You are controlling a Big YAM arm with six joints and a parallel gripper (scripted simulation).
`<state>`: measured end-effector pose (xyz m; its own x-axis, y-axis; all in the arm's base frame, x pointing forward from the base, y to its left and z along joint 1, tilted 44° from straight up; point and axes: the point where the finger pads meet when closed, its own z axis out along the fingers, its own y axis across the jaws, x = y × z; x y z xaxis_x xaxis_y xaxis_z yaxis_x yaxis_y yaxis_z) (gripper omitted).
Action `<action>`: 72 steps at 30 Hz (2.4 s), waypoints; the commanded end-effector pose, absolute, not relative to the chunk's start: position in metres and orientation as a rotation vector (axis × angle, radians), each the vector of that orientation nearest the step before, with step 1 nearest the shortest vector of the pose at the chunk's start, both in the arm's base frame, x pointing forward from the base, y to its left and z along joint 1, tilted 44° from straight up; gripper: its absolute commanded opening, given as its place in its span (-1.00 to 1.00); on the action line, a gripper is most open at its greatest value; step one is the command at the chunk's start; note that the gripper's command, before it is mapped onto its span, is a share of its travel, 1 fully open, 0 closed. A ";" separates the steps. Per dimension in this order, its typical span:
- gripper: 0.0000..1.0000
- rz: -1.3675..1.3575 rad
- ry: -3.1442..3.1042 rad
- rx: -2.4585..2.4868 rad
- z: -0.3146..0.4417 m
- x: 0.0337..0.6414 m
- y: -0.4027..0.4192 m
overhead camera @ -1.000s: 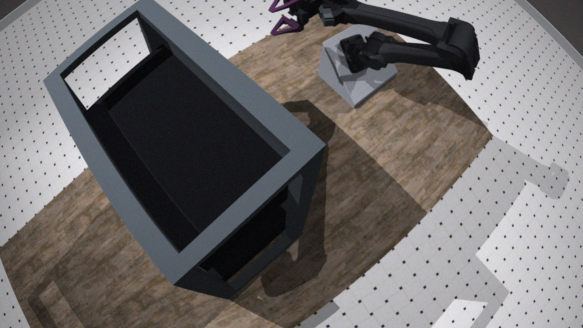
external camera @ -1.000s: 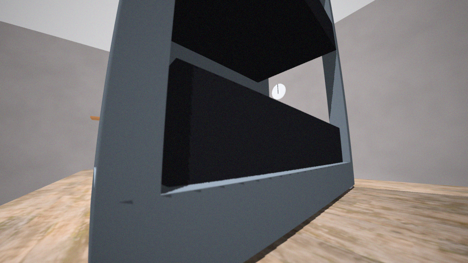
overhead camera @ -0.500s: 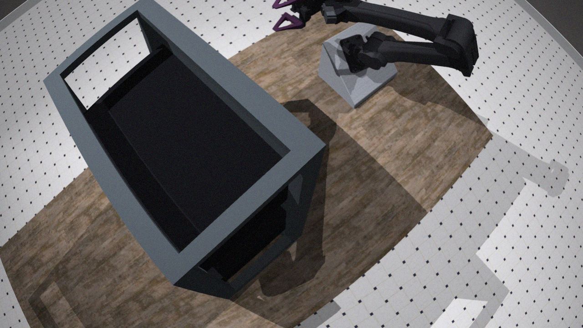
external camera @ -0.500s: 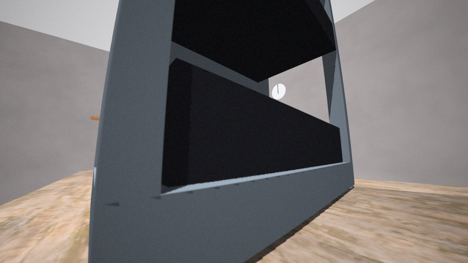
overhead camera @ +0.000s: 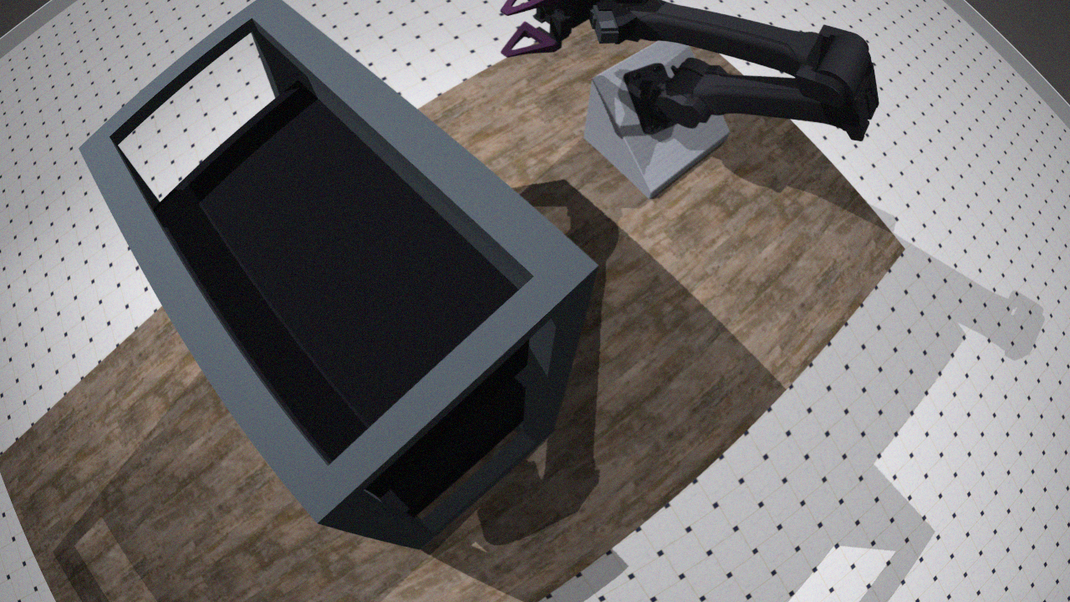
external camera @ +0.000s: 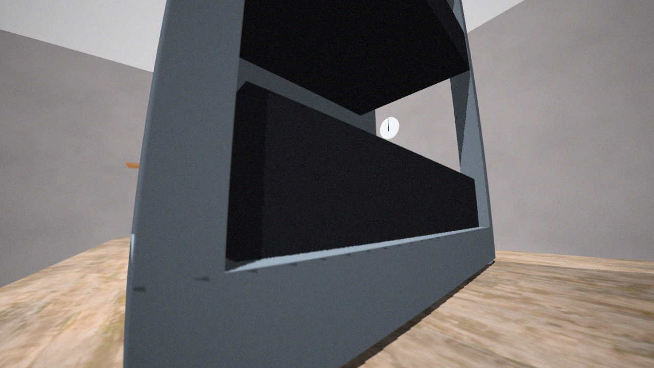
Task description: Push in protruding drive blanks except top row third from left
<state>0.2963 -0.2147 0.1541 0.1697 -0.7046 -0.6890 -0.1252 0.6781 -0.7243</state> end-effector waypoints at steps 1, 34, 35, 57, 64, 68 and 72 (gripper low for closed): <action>1.00 -0.471 1.373 -0.747 0.152 0.292 -0.216; 1.00 -0.490 1.326 -0.767 0.141 0.405 -0.229; 1.00 -0.490 1.326 -0.766 0.139 0.416 -0.230; 1.00 -0.510 1.318 -0.762 0.133 0.465 -0.237; 1.00 -0.510 1.318 -0.762 0.133 0.465 -0.237; 1.00 -0.510 1.318 -0.762 0.133 0.465 -0.237; 1.00 -0.510 1.318 -0.762 0.133 0.465 -0.237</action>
